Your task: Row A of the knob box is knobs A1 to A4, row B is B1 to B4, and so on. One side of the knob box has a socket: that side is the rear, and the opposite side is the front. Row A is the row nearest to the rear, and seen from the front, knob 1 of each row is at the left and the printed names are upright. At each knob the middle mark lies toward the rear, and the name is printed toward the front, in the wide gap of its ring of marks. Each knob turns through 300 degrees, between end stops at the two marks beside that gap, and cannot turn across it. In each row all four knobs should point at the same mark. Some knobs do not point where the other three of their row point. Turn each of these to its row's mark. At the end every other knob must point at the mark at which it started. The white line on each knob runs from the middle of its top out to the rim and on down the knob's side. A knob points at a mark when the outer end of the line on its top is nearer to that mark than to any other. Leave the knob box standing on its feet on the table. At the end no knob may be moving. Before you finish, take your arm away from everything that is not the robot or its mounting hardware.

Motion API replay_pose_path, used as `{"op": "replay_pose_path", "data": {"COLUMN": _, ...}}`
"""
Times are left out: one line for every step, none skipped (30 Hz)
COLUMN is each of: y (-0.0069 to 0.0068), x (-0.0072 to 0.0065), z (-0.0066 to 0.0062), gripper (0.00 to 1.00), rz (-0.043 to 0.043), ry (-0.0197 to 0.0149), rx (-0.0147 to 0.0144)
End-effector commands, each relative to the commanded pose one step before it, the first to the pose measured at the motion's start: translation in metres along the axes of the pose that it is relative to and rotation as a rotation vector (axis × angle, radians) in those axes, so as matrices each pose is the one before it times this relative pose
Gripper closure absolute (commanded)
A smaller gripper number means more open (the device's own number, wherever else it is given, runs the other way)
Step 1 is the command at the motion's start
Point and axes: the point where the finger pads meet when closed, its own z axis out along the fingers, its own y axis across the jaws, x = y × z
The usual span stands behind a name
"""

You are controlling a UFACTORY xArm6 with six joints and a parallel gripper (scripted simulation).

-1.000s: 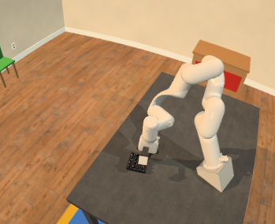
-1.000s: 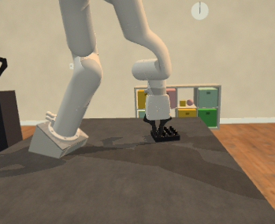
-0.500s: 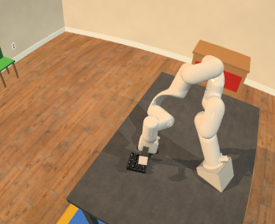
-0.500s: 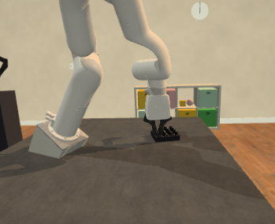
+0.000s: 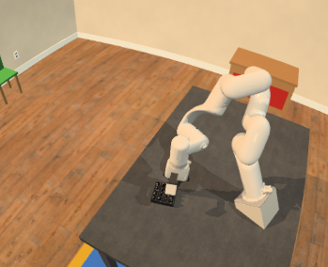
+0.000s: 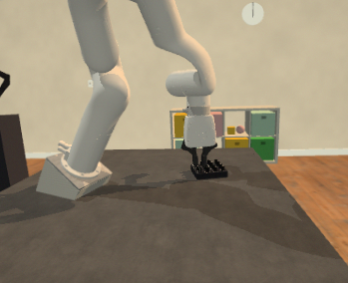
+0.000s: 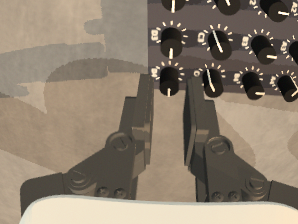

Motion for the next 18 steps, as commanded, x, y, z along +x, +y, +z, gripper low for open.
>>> {"op": "replay_pose_path", "data": {"y": 0.00108, "x": -0.00007, "z": -0.01283, "gripper": 0.81, "rz": 0.00074, "ry": 0.00068, "rx": -0.00234}}
{"op": "replay_pose_path", "data": {"y": 0.00002, "x": 0.0, "z": -0.00232, "gripper": 0.81, "rz": 0.00002, "ry": -0.00001, "rx": -0.00002}}
{"op": "replay_pose_path", "data": {"y": 0.0, "x": 0.0, "z": -0.00204, "gripper": 0.81, "rz": 0.00001, "ry": 0.00003, "rx": 0.00001}}
{"op": "replay_pose_path", "data": {"y": 0.0, "x": 0.0, "z": -0.00172, "gripper": 0.81, "rz": 0.00001, "ry": 0.00001, "rx": 0.0}}
{"op": "replay_pose_path", "data": {"y": 0.00001, "x": 0.0, "z": -0.00137, "gripper": 0.81, "rz": 0.00001, "ry": -0.00001, "rx": -0.00002}}
{"op": "replay_pose_path", "data": {"y": 0.0, "x": 0.0, "z": -0.00102, "gripper": 0.81, "rz": 0.0, "ry": 0.00002, "rx": 0.00001}}
{"op": "replay_pose_path", "data": {"y": -0.00001, "x": 0.0, "z": -0.00068, "gripper": 0.81, "rz": 0.0, "ry": 0.00003, "rx": 0.00001}}
{"op": "replay_pose_path", "data": {"y": -0.00001, "x": 0.0, "z": -0.00039, "gripper": 0.81, "rz": 0.0, "ry": 0.00002, "rx": 0.00001}}
{"op": "replay_pose_path", "data": {"y": 0.0, "x": 0.0, "z": 0.0, "gripper": 0.81, "rz": 0.0, "ry": 0.0, "rx": 0.0}}
{"op": "replay_pose_path", "data": {"y": 0.0, "x": 0.0, "z": 0.0, "gripper": 0.81, "rz": 0.0, "ry": 0.0, "rx": 0.0}}
{"op": "replay_pose_path", "data": {"y": 0.0, "x": 0.0, "z": -0.00016, "gripper": 0.81, "rz": 0.0, "ry": 0.00001, "rx": 0.0}}
{"op": "replay_pose_path", "data": {"y": 0.0, "x": 0.0, "z": -0.00002, "gripper": 0.81, "rz": 0.0, "ry": 0.0, "rx": 0.0}}
{"op": "replay_pose_path", "data": {"y": 0.0, "x": 0.0, "z": 0.0, "gripper": 0.81, "rz": 0.0, "ry": 0.0, "rx": 0.0}}
{"op": "replay_pose_path", "data": {"y": 0.0, "x": 0.0, "z": 0.0, "gripper": 0.81, "rz": 0.0, "ry": 0.0, "rx": 0.0}}
{"op": "replay_pose_path", "data": {"y": 0.0, "x": 0.0, "z": 0.0, "gripper": 0.81, "rz": 0.0, "ry": 0.0, "rx": 0.0}}
{"op": "replay_pose_path", "data": {"y": 0.0, "x": 0.0, "z": 0.0, "gripper": 0.81, "rz": 0.0, "ry": 0.0, "rx": 0.0}}
{"op": "replay_pose_path", "data": {"y": 0.0, "x": 0.0, "z": 0.0, "gripper": 0.81, "rz": 0.0, "ry": 0.0, "rx": 0.0}}
{"op": "replay_pose_path", "data": {"y": 0.0, "x": 0.0, "z": 0.0, "gripper": 0.81, "rz": 0.0, "ry": 0.0, "rx": 0.0}}
